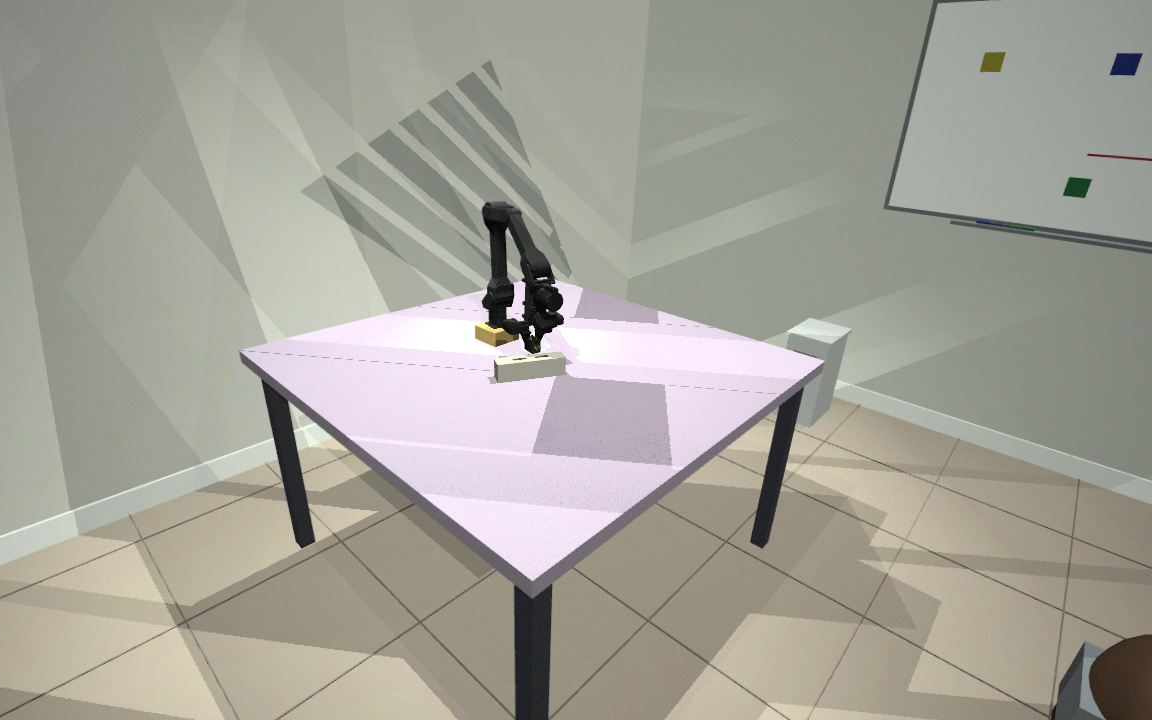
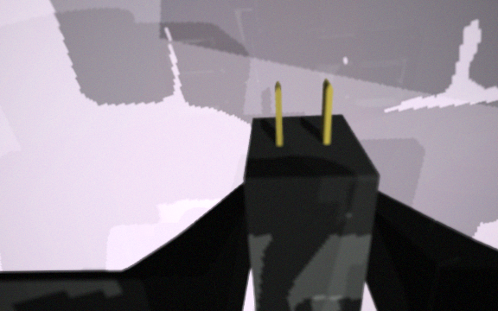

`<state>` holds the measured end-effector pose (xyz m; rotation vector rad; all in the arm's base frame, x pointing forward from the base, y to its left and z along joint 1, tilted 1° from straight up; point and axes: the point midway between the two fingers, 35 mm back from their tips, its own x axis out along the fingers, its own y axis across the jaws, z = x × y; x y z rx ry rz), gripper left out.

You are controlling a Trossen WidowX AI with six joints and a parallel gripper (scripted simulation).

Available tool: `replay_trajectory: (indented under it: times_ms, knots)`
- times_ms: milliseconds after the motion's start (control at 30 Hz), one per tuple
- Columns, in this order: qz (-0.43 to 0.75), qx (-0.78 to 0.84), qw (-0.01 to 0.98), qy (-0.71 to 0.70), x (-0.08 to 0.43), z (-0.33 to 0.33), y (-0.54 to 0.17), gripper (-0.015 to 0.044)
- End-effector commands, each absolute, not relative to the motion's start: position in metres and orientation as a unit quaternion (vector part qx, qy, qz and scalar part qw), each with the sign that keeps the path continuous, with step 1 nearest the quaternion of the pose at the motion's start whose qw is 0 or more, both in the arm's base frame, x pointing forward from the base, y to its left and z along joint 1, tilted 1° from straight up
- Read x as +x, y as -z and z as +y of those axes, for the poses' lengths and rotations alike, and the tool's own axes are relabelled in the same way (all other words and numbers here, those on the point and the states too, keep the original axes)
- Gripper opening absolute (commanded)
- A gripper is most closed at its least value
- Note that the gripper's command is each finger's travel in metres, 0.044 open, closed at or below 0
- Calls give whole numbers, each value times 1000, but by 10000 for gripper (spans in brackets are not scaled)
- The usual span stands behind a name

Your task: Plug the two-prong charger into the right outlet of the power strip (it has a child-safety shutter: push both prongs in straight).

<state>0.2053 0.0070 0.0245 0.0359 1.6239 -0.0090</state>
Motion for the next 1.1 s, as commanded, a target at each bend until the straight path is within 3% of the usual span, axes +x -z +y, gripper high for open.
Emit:
replay_trajectory:
  times_ms: [0, 1067]
  knots:
    - [724, 19, 689, 10, 204, 1, -23, 0]
    - [721, 80, 685, 69, 189, -46, -10, 0]
